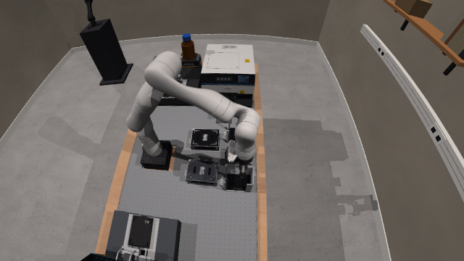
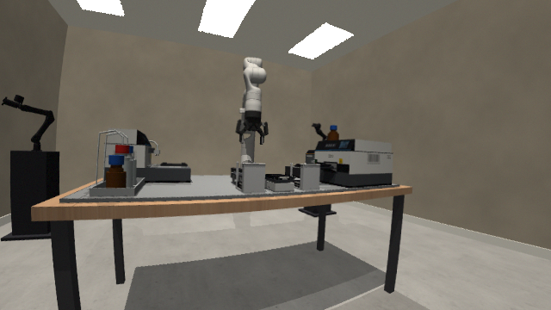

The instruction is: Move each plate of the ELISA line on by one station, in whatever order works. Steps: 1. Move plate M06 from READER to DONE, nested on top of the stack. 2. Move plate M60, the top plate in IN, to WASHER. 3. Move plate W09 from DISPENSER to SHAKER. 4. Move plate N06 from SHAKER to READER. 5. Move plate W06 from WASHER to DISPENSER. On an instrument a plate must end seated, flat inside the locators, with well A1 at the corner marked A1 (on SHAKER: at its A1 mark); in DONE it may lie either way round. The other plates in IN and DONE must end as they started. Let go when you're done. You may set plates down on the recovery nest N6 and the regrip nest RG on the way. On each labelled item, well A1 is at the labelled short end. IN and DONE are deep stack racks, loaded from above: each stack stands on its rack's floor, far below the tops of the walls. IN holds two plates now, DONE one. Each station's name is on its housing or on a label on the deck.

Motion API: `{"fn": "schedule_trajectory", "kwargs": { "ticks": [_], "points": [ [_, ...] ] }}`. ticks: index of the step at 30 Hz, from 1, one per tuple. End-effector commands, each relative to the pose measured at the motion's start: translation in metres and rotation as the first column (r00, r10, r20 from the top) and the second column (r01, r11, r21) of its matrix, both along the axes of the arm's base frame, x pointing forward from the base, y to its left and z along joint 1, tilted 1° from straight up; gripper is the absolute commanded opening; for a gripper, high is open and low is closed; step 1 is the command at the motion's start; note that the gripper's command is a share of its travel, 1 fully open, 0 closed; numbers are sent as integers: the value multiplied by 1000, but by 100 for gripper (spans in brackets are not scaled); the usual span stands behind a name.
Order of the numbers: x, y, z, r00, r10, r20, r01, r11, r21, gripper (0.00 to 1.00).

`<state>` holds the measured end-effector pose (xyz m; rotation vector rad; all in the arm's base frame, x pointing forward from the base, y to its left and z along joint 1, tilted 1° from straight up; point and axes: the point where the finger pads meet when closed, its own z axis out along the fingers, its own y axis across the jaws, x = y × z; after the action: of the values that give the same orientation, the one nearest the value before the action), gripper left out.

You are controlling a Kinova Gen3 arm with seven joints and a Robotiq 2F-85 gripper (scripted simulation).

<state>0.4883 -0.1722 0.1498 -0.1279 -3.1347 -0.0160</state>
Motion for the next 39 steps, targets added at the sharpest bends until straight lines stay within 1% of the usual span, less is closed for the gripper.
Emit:
{"fn": "schedule_trajectory", "kwargs": {
  "ticks": [1, 16, 39],
  "points": [
    [-12, 1, 1, 1000, 0, 4, 0, 1000, -1, 100],
    [-12, 1, 1, 1000, 0, 3, 0, 1000, -1, 100],
    [-12, 1, -27, 1000, 0, 4, 0, 1000, -1, 100]
  ]
}}
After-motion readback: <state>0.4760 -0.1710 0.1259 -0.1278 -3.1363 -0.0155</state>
